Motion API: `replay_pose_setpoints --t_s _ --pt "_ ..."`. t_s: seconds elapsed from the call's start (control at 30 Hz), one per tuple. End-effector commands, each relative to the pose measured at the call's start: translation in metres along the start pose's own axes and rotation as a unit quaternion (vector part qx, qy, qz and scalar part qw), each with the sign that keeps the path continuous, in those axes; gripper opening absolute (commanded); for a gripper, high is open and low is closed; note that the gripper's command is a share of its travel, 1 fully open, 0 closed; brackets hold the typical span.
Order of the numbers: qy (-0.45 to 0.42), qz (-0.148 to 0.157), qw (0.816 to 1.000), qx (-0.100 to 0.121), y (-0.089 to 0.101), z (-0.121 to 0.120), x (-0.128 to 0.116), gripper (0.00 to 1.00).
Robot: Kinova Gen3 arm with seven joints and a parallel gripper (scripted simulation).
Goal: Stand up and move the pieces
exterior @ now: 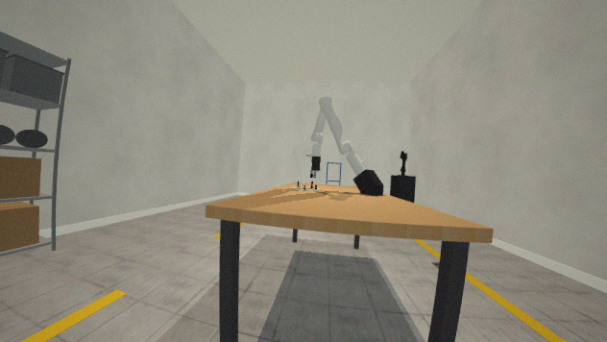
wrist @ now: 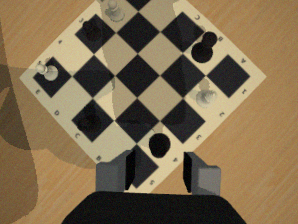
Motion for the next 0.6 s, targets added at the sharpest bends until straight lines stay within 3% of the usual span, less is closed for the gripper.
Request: replay_pose_setpoints --t_s 0.0,0.57 --pt "0.008 0.006 1.0 -0.003 0.01 -0.001 0.006 0.79" --pt "0.008 0.006 1.0 -0.003 0.031 -0.001 0.006 0.79"
Point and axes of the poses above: the point where the finger pads meet when closed, its own y axis back along the fingers, its own z axis across the jaws, x = y × z, the point moved 7 cm from there along y, back along the fingers, and after that the axes turned 5 degrees about y, right-handed, at the moved point
